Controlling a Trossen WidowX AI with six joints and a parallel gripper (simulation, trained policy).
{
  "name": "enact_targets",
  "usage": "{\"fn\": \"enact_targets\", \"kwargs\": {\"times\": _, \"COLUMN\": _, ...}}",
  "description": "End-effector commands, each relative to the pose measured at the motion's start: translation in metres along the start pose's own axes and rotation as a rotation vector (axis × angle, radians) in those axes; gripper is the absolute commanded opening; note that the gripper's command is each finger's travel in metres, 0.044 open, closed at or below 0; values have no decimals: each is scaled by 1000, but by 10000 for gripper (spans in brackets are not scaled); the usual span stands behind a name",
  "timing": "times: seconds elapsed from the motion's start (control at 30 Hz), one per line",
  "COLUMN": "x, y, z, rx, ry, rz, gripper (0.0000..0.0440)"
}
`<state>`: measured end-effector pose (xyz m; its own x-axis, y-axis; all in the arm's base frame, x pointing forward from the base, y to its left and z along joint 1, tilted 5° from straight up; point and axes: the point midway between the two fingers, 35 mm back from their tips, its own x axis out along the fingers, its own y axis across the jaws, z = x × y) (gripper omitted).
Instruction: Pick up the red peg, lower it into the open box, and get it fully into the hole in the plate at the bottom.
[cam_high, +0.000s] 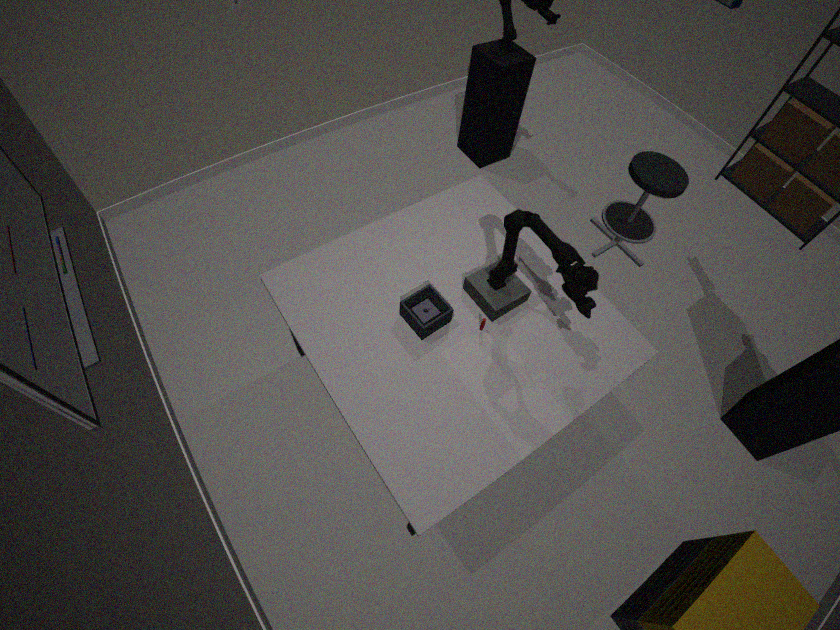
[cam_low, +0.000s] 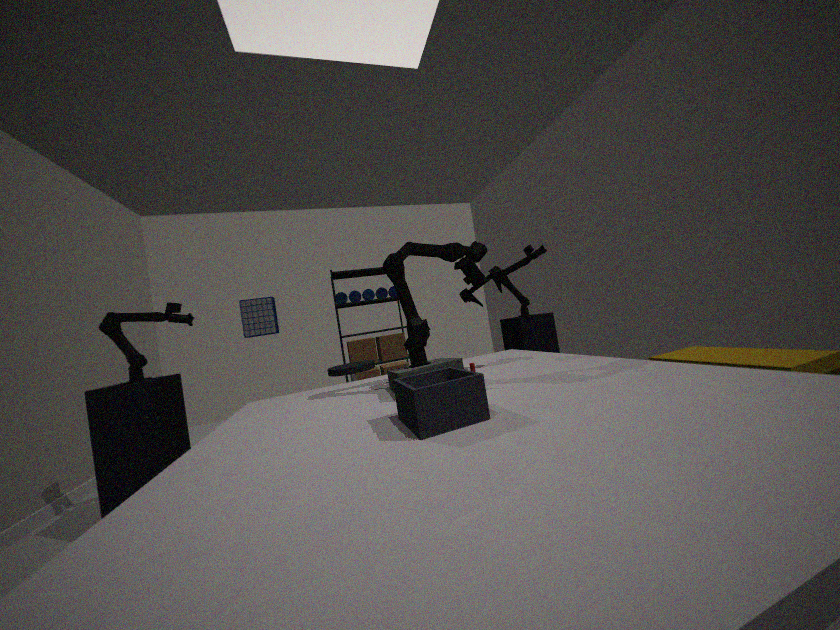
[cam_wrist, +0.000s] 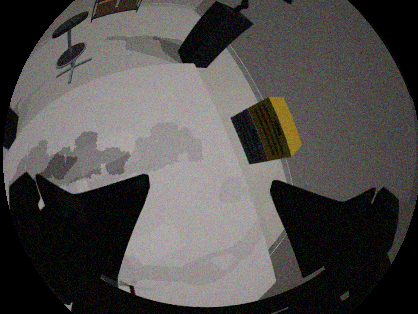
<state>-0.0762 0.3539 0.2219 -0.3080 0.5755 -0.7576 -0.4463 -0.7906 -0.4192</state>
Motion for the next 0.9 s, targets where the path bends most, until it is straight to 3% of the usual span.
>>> {"fn": "enact_targets", "kwargs": {"times": 0.0, "x": -11, "y": -11, "z": -15, "rx": 122, "ry": 30, "rz": -38, "gripper": 440}}
{"fn": "enact_targets", "kwargs": {"times": 0.87, "x": -66, "y": -43, "z": -129, "rx": 983, "ry": 202, "rz": -267, "gripper": 440}}
